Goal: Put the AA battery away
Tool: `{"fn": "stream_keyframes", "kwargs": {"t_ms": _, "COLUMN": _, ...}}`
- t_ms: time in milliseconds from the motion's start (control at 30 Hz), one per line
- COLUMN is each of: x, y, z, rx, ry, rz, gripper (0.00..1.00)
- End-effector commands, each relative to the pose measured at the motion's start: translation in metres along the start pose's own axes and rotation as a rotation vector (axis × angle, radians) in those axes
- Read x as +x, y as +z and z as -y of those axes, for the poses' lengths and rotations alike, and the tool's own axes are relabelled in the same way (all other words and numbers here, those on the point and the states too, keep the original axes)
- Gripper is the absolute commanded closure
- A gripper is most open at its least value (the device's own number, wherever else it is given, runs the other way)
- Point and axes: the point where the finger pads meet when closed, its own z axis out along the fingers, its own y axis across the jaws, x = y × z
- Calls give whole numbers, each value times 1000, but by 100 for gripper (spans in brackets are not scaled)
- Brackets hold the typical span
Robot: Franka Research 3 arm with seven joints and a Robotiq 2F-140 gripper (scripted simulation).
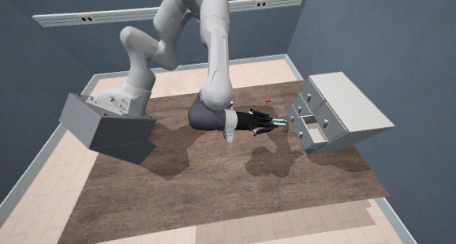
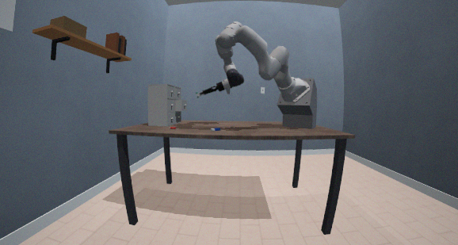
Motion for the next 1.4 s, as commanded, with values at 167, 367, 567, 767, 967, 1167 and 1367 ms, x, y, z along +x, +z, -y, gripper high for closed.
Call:
{"fn": "stream_keyframes", "kwargs": {"t_ms": 167, "x": -7, "y": 22, "z": 0, "rx": 2, "ry": -7, "rz": 0, "gripper": 85}}
{"fn": "stream_keyframes", "kwargs": {"t_ms": 367, "x": -12, "y": 35, "z": 0, "rx": 2, "ry": -7, "rz": 0, "gripper": 85}}
{"fn": "stream_keyframes", "kwargs": {"t_ms": 567, "x": -20, "y": 58, "z": 0, "rx": 2, "ry": -7, "rz": 0, "gripper": 85}}
{"fn": "stream_keyframes", "kwargs": {"t_ms": 767, "x": -28, "y": 81, "z": 0, "rx": 2, "ry": -7, "rz": 0, "gripper": 85}}
{"fn": "stream_keyframes", "kwargs": {"t_ms": 967, "x": -34, "y": 96, "z": 0, "rx": 2, "ry": -7, "rz": 0, "gripper": 85}}
{"fn": "stream_keyframes", "kwargs": {"t_ms": 1167, "x": -41, "y": 116, "z": 0, "rx": 2, "ry": -7, "rz": 0, "gripper": 85}}
{"fn": "stream_keyframes", "kwargs": {"t_ms": 1367, "x": -47, "y": 132, "z": 0, "rx": 2, "ry": -7, "rz": 0, "gripper": 85}}
